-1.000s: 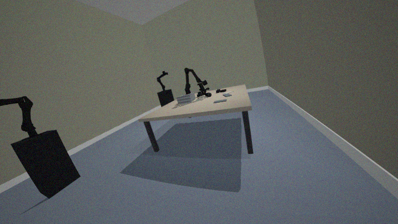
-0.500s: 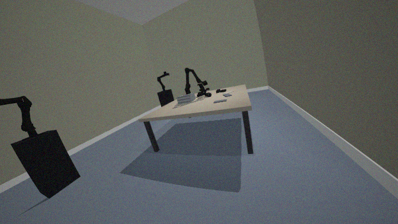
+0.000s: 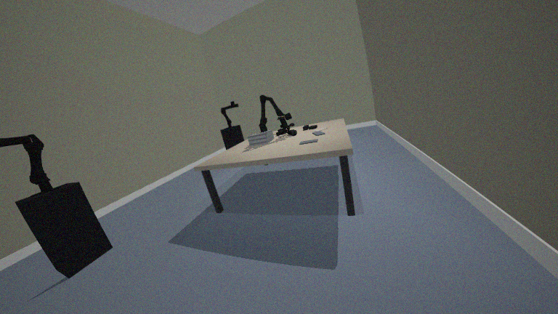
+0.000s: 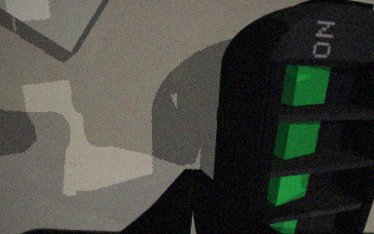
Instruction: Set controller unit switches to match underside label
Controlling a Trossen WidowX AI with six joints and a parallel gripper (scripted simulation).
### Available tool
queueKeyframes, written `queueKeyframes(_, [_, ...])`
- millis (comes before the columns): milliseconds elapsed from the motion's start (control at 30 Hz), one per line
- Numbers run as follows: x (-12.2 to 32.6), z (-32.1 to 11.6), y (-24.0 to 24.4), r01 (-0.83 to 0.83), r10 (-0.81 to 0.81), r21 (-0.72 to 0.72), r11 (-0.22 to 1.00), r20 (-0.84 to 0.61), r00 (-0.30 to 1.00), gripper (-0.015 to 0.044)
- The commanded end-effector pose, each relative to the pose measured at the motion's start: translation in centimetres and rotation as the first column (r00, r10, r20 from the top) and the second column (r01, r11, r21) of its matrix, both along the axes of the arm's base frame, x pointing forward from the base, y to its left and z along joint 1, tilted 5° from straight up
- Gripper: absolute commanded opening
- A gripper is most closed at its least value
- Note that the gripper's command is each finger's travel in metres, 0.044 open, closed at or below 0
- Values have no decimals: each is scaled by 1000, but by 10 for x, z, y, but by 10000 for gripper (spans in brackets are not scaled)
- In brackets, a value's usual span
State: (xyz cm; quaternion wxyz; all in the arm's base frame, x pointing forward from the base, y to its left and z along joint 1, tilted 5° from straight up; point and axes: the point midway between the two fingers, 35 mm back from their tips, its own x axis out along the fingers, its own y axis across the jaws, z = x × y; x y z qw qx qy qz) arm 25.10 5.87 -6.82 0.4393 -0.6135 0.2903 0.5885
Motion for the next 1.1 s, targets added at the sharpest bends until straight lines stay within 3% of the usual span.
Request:
queueKeyframes(0, [-1, 6, -1, -1, 1, 0, 1000, 0, 1000, 0])
queueKeyframes(200, [-6, 48, -7, -3, 3, 3, 1000, 7, 1000, 0])
queueKeyframes(400, [-5, 48, -6, -5, 5, -5, 1000, -9, 1000, 0])
queueKeyframes(600, [2, 50, -2, -24, 14, -77, 997, -131, 991, 0])
queueKeyframes(1000, [3, 51, -1, -25, 16, -71, 997, -130, 991, 0])
queueKeyframes(1067, [4, 59, -1, -25, 16, -72, 997, -130, 991, 53])
